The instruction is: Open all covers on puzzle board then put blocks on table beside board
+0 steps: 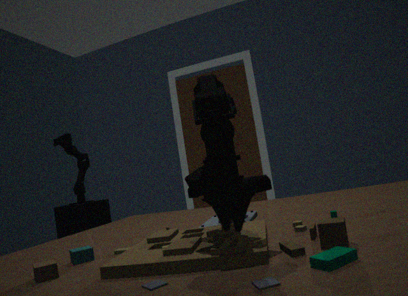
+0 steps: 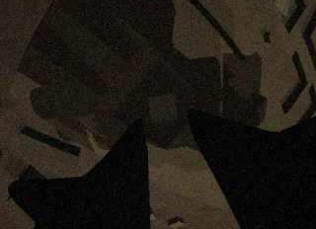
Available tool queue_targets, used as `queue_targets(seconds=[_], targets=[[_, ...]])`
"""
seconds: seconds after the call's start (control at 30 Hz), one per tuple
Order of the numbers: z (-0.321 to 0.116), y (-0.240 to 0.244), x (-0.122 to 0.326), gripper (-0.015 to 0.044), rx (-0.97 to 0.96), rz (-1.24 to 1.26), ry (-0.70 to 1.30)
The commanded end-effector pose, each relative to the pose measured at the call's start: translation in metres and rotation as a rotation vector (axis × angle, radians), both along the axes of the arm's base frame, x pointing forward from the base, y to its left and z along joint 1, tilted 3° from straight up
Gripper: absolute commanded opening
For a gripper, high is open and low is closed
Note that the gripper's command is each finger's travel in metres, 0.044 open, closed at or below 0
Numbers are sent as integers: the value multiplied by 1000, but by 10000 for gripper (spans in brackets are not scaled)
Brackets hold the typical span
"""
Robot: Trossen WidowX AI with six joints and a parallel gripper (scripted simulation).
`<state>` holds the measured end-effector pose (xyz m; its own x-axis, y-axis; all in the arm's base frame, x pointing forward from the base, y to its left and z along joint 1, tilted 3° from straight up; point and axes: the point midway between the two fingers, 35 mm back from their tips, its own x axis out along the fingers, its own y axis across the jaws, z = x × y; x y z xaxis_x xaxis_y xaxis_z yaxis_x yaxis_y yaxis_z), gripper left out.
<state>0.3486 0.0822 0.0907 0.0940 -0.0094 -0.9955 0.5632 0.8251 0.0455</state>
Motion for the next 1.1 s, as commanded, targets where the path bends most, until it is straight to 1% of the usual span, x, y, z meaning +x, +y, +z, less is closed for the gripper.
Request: queue_targets(seconds=[0.0,1.07], targets=[[-5,0,0,144,2,-6,5],[-25,0,2,144,2,-6,5]])
